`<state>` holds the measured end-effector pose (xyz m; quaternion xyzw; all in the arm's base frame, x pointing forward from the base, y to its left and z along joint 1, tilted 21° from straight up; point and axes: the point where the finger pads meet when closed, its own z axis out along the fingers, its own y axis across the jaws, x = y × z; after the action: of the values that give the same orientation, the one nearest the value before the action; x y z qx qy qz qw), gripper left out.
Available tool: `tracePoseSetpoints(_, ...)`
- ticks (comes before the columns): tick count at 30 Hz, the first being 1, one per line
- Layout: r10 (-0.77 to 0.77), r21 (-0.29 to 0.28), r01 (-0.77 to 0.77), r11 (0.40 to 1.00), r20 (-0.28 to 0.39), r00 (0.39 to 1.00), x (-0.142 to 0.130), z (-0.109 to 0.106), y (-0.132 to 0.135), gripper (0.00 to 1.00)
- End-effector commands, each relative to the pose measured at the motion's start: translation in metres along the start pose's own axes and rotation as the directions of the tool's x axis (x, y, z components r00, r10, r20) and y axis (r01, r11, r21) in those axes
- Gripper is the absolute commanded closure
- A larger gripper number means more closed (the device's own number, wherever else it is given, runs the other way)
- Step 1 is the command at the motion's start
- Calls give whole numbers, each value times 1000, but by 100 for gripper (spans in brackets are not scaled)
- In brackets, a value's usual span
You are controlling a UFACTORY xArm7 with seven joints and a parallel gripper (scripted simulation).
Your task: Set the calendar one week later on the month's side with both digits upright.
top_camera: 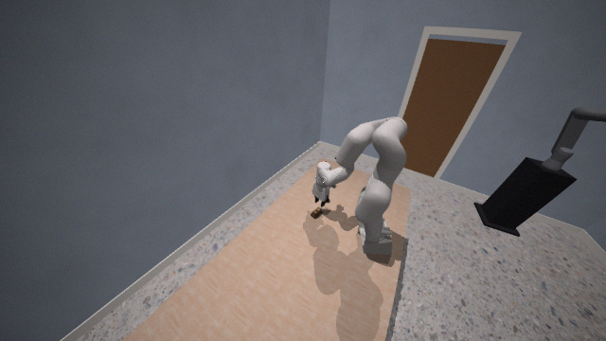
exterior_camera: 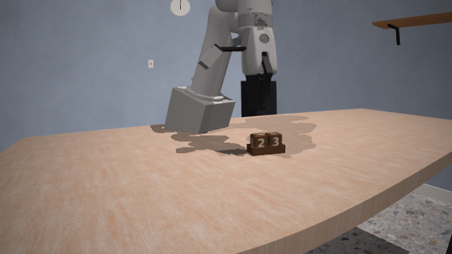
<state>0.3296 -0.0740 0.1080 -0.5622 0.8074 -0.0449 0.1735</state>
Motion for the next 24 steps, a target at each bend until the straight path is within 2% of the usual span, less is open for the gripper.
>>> tracePoseSetpoints(1,0,3,0,1000,0,1000,0,5,-1,53)
tracePoseSetpoints(24,0,3,0,1000,0,1000,-1,37,-1,53)
